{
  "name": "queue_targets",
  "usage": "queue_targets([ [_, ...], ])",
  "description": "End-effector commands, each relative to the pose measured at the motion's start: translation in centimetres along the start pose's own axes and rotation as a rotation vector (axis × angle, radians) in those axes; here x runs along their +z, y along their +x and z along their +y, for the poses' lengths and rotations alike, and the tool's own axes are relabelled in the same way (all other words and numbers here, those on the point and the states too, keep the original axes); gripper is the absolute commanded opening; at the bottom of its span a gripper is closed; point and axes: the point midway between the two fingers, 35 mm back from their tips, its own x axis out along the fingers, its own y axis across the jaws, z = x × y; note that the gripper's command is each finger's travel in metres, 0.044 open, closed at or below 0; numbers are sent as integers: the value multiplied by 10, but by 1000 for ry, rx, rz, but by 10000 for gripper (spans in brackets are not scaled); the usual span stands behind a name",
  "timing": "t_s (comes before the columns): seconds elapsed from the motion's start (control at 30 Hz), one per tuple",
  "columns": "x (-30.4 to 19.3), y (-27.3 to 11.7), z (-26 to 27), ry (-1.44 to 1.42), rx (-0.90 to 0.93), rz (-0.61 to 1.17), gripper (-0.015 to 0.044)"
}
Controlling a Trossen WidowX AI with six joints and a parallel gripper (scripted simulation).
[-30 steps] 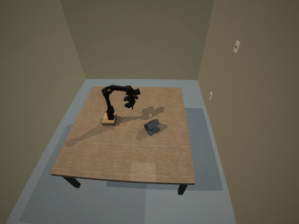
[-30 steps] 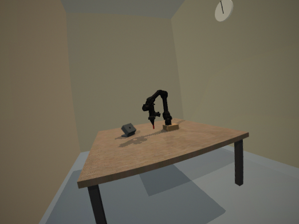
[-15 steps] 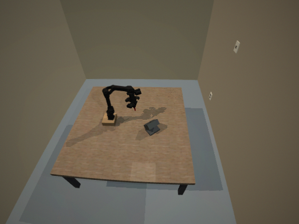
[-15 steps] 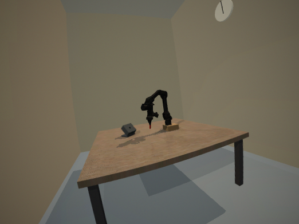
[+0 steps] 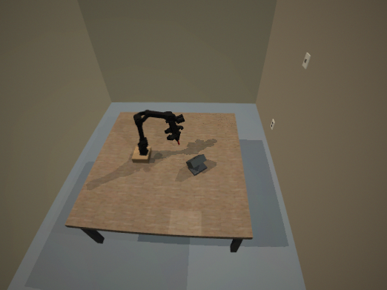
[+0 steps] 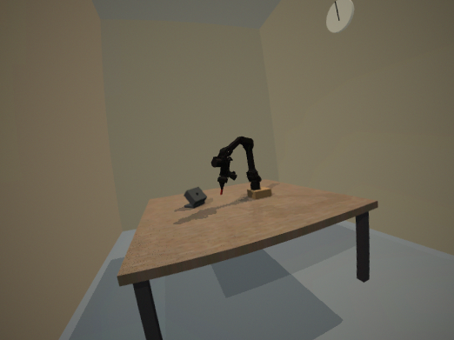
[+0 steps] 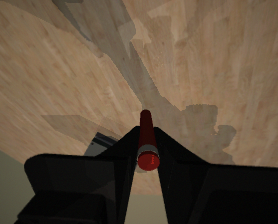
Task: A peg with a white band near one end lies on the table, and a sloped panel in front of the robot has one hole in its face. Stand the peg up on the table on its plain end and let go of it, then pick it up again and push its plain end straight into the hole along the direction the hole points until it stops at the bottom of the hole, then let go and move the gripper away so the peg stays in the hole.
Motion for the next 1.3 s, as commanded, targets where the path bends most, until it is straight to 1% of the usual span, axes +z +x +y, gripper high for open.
queue_targets([
  [0.0,-10,0,1,-5,12,37,0],
  [1.27,-97,-7,29,-24,236,377,0],
])
